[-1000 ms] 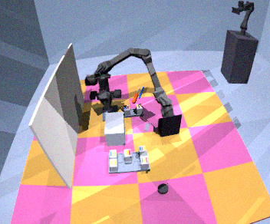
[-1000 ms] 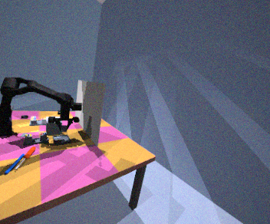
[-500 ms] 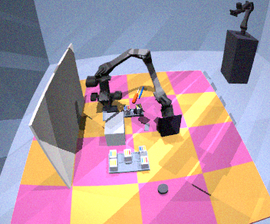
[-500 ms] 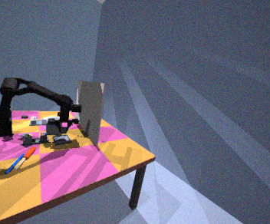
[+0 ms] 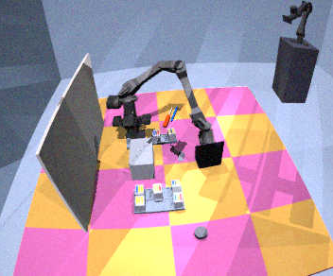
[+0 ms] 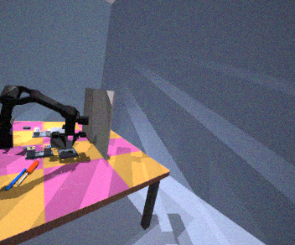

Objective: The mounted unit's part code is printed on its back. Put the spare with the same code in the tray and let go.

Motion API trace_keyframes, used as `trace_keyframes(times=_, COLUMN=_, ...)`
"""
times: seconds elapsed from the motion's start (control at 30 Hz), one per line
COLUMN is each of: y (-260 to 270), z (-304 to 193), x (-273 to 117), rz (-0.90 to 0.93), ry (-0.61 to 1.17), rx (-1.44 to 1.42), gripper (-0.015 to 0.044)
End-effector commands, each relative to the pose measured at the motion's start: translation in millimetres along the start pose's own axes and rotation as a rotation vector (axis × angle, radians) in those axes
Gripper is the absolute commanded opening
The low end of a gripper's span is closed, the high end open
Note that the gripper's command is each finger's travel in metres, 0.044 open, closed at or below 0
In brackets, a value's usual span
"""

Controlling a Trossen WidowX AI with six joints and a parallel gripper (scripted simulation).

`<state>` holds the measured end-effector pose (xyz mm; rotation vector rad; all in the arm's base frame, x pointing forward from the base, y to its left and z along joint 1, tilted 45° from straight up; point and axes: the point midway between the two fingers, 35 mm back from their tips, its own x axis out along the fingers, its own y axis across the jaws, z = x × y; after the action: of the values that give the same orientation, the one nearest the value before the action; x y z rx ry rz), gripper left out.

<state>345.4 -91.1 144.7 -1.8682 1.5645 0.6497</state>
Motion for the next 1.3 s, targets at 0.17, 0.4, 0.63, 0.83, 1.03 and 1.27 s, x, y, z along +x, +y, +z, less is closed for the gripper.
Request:
trace_keyframes(times=0.17, y=1.1, z=-0.8, x=5.2, rz=-0.007, ry=-0.001, rx=-0.004, gripper=0.0000)
trace_keyframes(times=0.4, y=2.2, z=-1.4, x=10.8, rz=-0.007, ry=0.001, rx=-0.004, gripper=0.0000)
trace_keyframes(times=0.63, y=3.5, z=-2.1, x=16.3, rz=-0.007, ry=0.003, rx=-0.004, gripper=0.0000)
trace_keyframes(times=0.83, y=4.3, z=-2.2, x=19.9, rz=-0.001, ry=0.007, rx=-0.001, gripper=0.0026)
trace_keyframes(times=1.03, y=4.3, z=-2.2, x=19.9, rz=-0.001, ry=0.007, rx=-0.001, gripper=0.0184)
trace_keyframes(times=1.27, y=4.3, z=-2.2, x=19.9, rz=-0.001, ry=0.007, rx=-0.001, gripper=0.0368)
